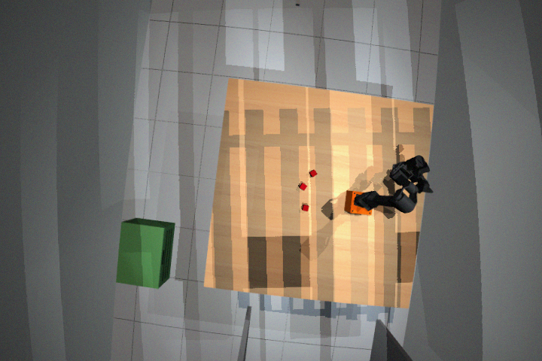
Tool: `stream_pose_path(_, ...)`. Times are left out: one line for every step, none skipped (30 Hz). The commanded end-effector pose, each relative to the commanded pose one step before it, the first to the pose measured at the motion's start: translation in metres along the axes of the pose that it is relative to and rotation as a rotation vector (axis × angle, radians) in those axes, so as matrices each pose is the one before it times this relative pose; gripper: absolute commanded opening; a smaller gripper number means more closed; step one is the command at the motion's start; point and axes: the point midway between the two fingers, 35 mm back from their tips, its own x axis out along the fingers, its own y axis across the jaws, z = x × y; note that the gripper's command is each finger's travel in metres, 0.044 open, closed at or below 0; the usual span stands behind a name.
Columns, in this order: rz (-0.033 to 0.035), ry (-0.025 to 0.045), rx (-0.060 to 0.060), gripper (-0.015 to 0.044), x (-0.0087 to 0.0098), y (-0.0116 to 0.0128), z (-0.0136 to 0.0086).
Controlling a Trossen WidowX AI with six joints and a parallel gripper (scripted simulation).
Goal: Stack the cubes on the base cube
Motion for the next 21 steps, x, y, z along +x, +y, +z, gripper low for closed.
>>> stream_pose_path(0.00627,-0.00491,-0.0048,0.0374,-0.00107,0.00128,0.00109)
stream_pose_path(0.01875,-0.01477,-0.0145,0.0347,-0.00325,0.00383,0.00327)
stream_pose_path(0.03100,-0.02476,-0.0243,0.0321,-0.00548,0.00635,0.00548)
stream_pose_path(0.03688,-0.03003,-0.0295,0.0295,-0.00663,0.00762,0.00668)
stream_pose_path(0.03642,-0.03027,-0.0297,0.0269,-0.00663,0.00759,0.00681)
stream_pose_path(0.03597,-0.03050,-0.0300,0.0265,-0.00662,0.00756,0.00694)
stream_pose_path(0.03551,-0.03070,-0.0303,0.0265,-0.00661,0.00753,0.00707)
stream_pose_path(0.03505,-0.03088,-0.0305,0.0265,-0.00660,0.00750,0.00719)
stream_pose_path(0.03459,-0.03105,-0.0308,0.0265,-0.00659,0.00747,0.00731)
stream_pose_path(0.03413,-0.03119,-0.0311,0.0265,-0.00658,0.00744,0.00743)
stream_pose_path(0.03367,-0.03130,-0.0314,0.0265,-0.00656,0.00741,0.00754)
stream_pose_path(0.03321,-0.03140,-0.0317,0.0265,-0.00654,0.00738,0.00765)
stream_pose_path(0.03276,-0.03147,-0.0320,0.0265,-0.00652,0.00735,0.00775)
stream_pose_path(0.03231,-0.03152,-0.0323,0.0265,-0.00650,0.00732,0.00785)
stream_pose_path(0.03187,-0.03155,-0.0326,0.0265,-0.00648,0.00729,0.00795)
stream_pose_path(0.03143,-0.03155,-0.0330,0.0265,-0.00645,0.00726,0.00804)
stream_pose_path(0.03100,-0.03154,-0.0333,0.0265,-0.00643,0.00723,0.00813)
stream_pose_path(0.03058,-0.03150,-0.0336,0.0265,-0.00640,0.00720,0.00822)
stream_pose_path(0.03016,-0.03143,-0.0339,0.0265,-0.00637,0.00718,0.00830)
stream_pose_path(0.02975,-0.03135,-0.0343,0.0265,-0.00633,0.00715,0.00838)
stream_pose_path(0.02936,-0.03124,-0.0346,0.0265,-0.00630,0.00713,0.00845)
